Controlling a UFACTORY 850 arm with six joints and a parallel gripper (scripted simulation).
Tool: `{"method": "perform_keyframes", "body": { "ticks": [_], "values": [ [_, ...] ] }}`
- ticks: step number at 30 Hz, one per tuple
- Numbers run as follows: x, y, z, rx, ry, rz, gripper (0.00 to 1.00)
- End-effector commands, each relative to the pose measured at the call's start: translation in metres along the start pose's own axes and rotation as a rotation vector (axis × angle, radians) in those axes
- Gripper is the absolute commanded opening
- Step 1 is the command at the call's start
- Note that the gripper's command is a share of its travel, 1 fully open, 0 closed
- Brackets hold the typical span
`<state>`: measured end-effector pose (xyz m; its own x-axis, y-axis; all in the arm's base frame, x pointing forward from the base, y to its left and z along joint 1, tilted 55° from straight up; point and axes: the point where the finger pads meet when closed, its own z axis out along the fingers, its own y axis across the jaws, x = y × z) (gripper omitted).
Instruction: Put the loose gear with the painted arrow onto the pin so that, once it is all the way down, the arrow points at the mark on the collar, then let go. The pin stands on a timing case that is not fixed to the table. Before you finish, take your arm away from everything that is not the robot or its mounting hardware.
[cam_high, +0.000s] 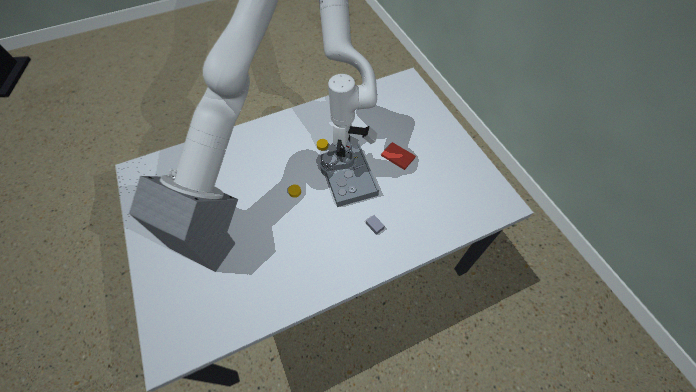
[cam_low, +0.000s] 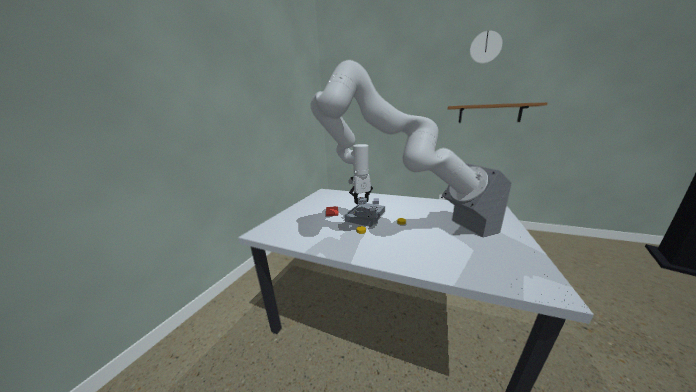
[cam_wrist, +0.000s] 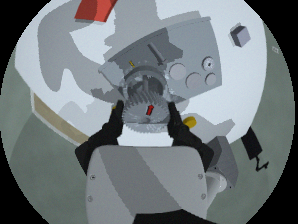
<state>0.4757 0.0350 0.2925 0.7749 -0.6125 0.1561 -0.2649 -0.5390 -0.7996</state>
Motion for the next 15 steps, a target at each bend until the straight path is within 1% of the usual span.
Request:
{"method": "perform_keyframes", "body": {
  "ticks": [1,15],
  "values": [
    [0.0,0.0,0.001,0.0,0.001,0.0,0.0],
    [0.0,-0.001,0.018,0.0,0.001,0.0,0.0]
  ]
}}
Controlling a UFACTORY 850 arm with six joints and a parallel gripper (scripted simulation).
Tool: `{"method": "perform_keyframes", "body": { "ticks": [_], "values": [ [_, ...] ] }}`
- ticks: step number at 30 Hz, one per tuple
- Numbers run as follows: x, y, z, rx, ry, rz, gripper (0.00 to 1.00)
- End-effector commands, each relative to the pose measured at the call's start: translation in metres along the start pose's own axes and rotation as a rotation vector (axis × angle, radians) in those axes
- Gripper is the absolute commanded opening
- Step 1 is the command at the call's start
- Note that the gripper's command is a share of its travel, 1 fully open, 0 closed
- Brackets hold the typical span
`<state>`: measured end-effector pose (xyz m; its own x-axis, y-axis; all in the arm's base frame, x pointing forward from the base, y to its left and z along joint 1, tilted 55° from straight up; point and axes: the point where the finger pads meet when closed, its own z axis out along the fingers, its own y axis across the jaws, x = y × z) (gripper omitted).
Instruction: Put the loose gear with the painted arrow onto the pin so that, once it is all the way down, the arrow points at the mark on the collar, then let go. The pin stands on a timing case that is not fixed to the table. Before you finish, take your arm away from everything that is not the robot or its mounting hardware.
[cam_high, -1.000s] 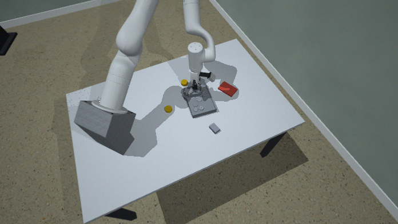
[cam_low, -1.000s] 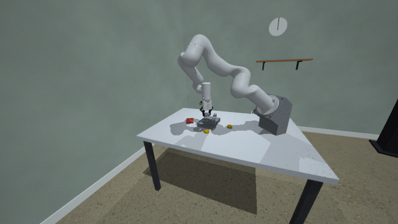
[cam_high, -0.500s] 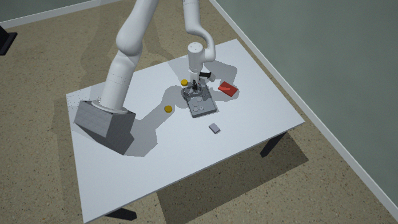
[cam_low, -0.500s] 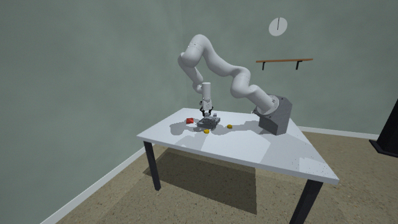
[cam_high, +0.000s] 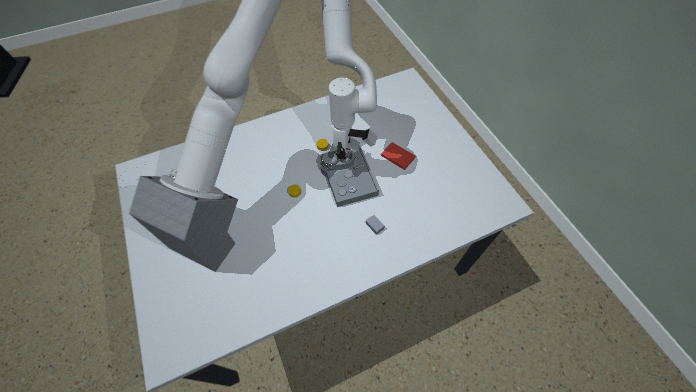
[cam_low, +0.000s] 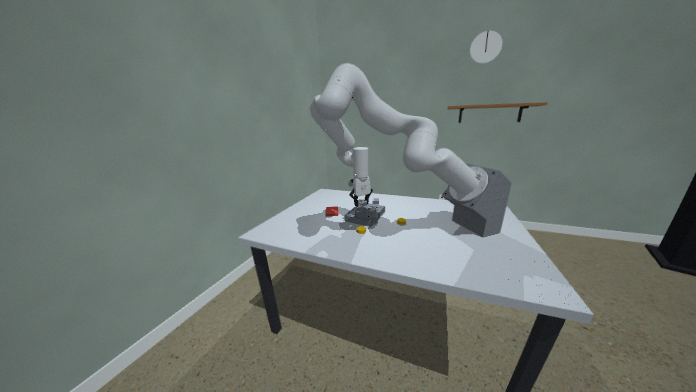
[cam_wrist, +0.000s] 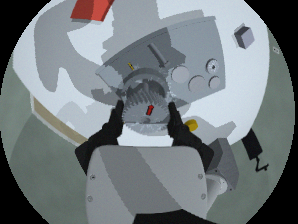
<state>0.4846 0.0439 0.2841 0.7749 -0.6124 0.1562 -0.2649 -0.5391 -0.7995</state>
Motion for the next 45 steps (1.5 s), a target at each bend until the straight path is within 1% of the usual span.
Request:
{"method": "perform_keyframes", "body": {
  "ticks": [1,45],
  "values": [
    [0.0004,-0.0002,0.0045,0.0,0.001,0.0,0.0],
    [0.0004,-0.0003,0.0094,0.0,0.001,0.0,0.0]
  ]
}}
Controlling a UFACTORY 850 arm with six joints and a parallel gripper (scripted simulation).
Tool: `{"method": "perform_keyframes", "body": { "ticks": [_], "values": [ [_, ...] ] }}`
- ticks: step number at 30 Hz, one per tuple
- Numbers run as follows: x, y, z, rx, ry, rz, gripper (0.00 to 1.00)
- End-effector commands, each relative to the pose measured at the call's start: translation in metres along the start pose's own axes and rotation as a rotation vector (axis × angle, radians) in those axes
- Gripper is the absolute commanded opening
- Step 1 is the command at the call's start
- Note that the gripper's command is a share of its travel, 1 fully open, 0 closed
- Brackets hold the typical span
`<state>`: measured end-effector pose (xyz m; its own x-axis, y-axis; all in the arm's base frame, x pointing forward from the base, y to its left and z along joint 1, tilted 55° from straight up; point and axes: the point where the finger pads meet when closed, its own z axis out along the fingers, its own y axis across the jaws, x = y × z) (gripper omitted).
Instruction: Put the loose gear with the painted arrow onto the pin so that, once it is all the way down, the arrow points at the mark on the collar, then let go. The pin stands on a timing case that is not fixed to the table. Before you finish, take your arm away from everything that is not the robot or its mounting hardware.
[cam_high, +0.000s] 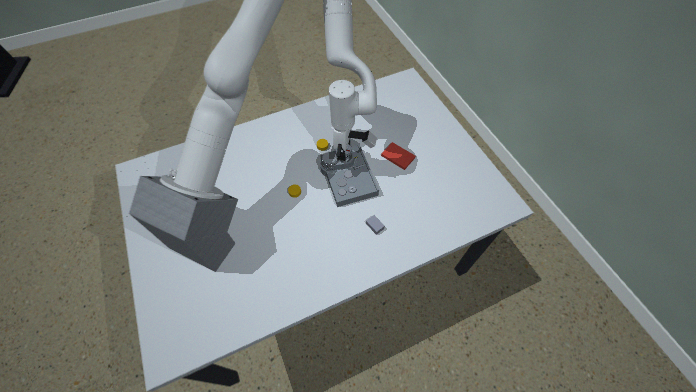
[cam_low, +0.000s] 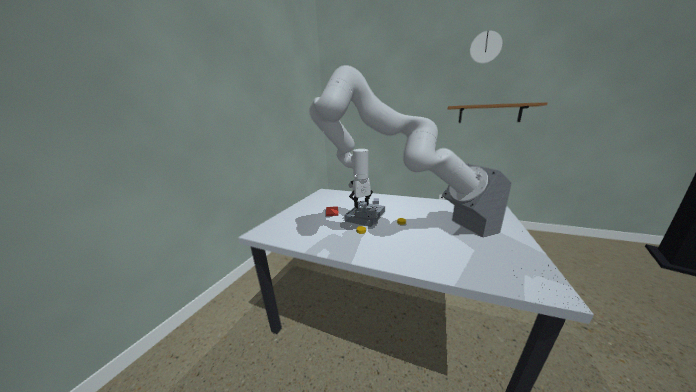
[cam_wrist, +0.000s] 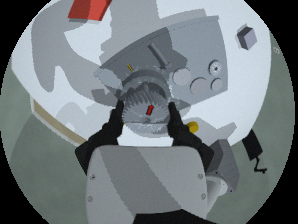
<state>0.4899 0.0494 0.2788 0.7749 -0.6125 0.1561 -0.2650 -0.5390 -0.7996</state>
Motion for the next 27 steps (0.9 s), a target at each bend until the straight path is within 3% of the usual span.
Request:
{"method": "perform_keyframes", "body": {
  "ticks": [1,27],
  "values": [
    [0.0004,-0.0002,0.0001,0.0,0.001,0.0,0.0],
    [0.0004,-0.0002,0.004,0.0,0.001,0.0,0.0]
  ]
}}
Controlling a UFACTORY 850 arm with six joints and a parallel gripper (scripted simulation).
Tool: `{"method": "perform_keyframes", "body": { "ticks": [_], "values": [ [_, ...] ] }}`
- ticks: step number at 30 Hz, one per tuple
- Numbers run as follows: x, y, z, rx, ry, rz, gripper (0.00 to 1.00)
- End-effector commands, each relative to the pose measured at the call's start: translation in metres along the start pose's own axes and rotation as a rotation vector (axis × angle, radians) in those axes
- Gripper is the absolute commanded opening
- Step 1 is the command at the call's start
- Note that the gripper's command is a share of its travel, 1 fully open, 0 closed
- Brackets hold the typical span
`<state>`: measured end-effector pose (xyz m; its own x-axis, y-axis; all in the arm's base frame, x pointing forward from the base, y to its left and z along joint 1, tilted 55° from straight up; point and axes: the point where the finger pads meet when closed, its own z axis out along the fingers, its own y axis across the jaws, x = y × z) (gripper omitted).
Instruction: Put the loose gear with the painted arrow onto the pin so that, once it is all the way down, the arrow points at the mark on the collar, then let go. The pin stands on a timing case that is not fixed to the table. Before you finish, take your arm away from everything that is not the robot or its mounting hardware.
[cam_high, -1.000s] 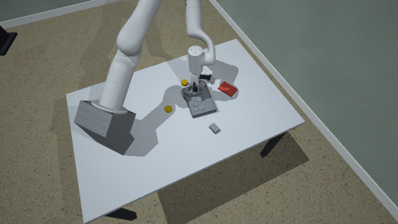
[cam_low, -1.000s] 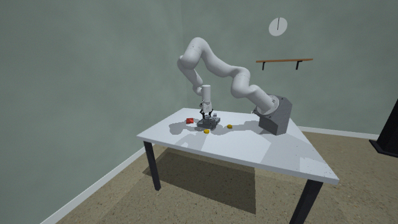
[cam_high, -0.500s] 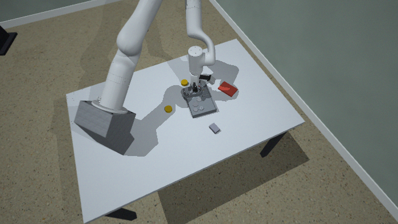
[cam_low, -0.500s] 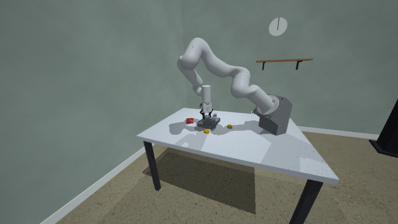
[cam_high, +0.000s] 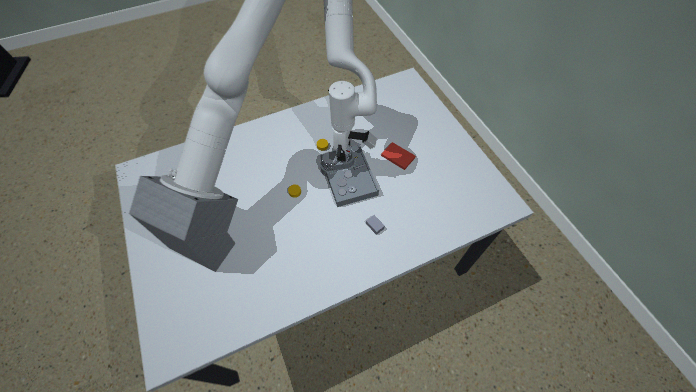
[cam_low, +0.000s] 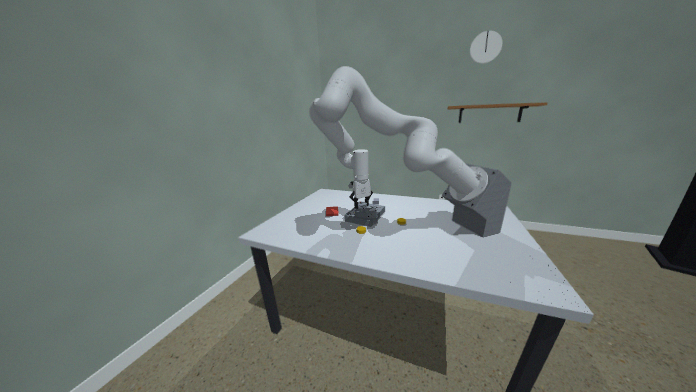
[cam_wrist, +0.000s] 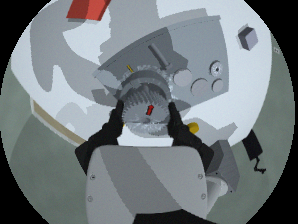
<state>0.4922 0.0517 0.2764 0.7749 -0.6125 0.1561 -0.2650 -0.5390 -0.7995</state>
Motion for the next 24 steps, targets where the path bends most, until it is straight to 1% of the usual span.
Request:
{"method": "perform_keyframes", "body": {
  "ticks": [1,23,24],
  "values": [
    [0.0004,-0.0002,0.0,0.0,0.001,0.0,0.0],
    [0.0004,-0.0002,0.0003,0.0,0.001,0.0,0.0],
    [0.0004,-0.0002,0.0003,0.0,0.001,0.0,1.0]
  ]
}}
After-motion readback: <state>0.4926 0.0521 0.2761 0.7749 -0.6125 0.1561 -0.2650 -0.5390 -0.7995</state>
